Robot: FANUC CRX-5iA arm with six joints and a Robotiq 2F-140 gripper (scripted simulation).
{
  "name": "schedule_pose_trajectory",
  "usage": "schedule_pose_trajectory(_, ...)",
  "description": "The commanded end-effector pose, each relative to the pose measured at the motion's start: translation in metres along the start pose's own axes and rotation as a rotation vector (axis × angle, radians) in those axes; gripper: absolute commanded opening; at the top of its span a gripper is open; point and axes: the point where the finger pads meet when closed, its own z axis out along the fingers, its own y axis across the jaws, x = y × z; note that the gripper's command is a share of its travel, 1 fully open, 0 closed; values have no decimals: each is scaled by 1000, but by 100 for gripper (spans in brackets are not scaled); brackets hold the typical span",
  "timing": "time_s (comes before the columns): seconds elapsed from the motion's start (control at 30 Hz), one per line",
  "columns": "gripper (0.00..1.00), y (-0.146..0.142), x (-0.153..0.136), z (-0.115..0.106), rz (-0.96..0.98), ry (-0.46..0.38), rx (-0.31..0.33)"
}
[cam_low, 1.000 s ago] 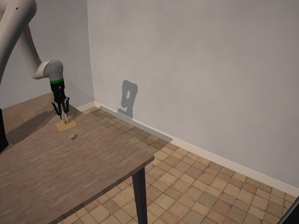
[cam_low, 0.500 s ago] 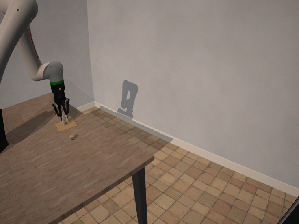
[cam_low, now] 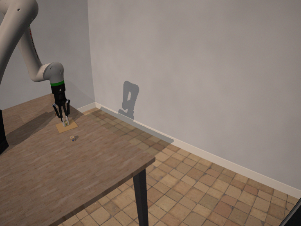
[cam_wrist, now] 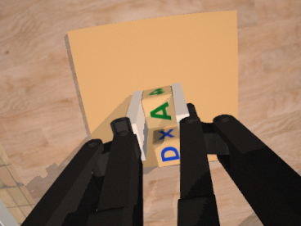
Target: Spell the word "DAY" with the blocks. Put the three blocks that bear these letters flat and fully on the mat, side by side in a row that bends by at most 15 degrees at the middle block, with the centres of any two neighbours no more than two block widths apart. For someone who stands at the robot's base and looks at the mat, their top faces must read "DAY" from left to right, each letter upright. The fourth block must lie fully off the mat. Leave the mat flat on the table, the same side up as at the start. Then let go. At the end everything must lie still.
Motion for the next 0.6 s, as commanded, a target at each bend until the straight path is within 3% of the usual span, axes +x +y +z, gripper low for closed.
schedule_pose_trajectory(0.0, 13, 0, 0, 1, 0, 0, 0)
schedule_pose_trajectory(0.57, 13, 0, 0, 2, 0, 0, 0)
